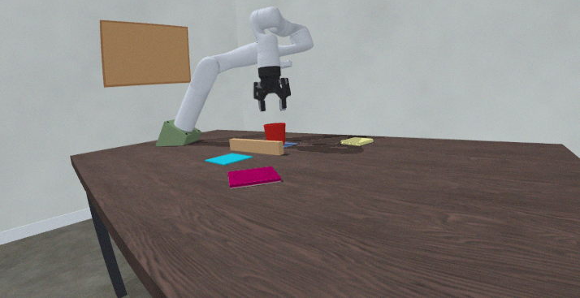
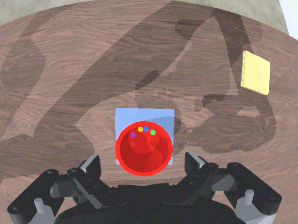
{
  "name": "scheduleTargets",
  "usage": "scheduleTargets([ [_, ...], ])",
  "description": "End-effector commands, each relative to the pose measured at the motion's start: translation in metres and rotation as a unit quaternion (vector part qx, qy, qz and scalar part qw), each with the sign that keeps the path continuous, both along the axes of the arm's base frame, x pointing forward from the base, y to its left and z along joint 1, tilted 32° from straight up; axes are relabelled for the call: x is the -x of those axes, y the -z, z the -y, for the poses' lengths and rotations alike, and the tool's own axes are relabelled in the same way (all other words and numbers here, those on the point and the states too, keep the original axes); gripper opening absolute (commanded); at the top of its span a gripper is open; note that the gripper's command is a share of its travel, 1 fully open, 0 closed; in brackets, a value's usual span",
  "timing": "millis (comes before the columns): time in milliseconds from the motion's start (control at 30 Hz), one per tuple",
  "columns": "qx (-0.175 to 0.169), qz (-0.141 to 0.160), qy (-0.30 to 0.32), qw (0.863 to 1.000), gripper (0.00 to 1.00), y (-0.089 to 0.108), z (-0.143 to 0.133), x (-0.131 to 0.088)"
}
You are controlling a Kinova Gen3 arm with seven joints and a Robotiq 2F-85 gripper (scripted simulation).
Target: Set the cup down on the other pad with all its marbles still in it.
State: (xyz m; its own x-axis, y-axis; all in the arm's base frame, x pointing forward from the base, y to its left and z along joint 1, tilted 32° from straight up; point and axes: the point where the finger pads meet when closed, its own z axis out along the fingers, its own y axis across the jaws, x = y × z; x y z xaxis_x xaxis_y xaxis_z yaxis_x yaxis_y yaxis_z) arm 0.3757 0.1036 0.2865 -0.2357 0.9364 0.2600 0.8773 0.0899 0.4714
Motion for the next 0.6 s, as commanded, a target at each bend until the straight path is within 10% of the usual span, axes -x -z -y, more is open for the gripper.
scheduleTargets([
  [0,0.002,0.005,-0.005,1.0,1.0,-0.001,-0.002,-0.003],
  [567,0.001,0.005,-0.003,1.0,1.0,0.025,-0.013,-0.016],
])
